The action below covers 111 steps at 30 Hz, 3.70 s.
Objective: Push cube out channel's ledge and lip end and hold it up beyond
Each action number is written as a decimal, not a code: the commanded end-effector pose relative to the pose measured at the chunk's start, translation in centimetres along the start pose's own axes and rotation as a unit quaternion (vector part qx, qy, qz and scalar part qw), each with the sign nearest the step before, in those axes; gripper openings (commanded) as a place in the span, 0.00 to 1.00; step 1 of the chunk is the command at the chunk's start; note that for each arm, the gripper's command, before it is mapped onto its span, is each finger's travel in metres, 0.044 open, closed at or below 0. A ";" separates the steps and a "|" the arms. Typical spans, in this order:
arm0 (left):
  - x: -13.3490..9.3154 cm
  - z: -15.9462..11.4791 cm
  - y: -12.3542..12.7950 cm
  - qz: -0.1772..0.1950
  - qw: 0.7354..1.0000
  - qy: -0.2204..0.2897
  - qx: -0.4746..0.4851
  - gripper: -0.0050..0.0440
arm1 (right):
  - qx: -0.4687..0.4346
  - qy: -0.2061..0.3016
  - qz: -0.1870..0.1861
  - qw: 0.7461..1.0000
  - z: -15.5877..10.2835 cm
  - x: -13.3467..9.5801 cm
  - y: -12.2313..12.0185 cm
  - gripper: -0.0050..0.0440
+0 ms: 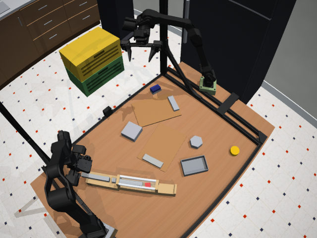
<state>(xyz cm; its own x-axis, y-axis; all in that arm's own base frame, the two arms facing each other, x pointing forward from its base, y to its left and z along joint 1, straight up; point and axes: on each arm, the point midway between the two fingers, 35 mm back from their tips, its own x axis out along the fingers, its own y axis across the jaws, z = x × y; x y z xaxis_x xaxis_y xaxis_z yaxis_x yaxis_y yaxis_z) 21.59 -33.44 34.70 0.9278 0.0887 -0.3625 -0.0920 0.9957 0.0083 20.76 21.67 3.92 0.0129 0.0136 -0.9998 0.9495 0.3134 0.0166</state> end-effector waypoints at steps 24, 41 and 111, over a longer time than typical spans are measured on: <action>0.0 0.1 0.0 0.001 1.000 -0.001 0.000 0.92 | 0.001 -0.004 -0.008 1.000 0.3 3.4 -0.5 0.51; 0.0 0.1 0.0 0.001 1.000 -0.001 0.000 0.92 | 0.001 -0.002 -0.004 1.000 0.2 3.0 -0.3 0.27; 0.0 0.1 0.0 0.001 1.000 -0.001 0.000 0.92 | 0.002 -0.004 -0.008 1.000 7.7 3.0 -0.8 0.18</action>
<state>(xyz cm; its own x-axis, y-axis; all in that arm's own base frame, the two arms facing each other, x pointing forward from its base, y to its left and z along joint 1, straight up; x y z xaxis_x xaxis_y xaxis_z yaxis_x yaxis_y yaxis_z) 21.60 -33.43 34.71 0.9278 0.0890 -0.3624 -0.0924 0.9957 0.0080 22.53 14.63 0.92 0.0011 0.0031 -1.0000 0.9500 0.3124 0.0020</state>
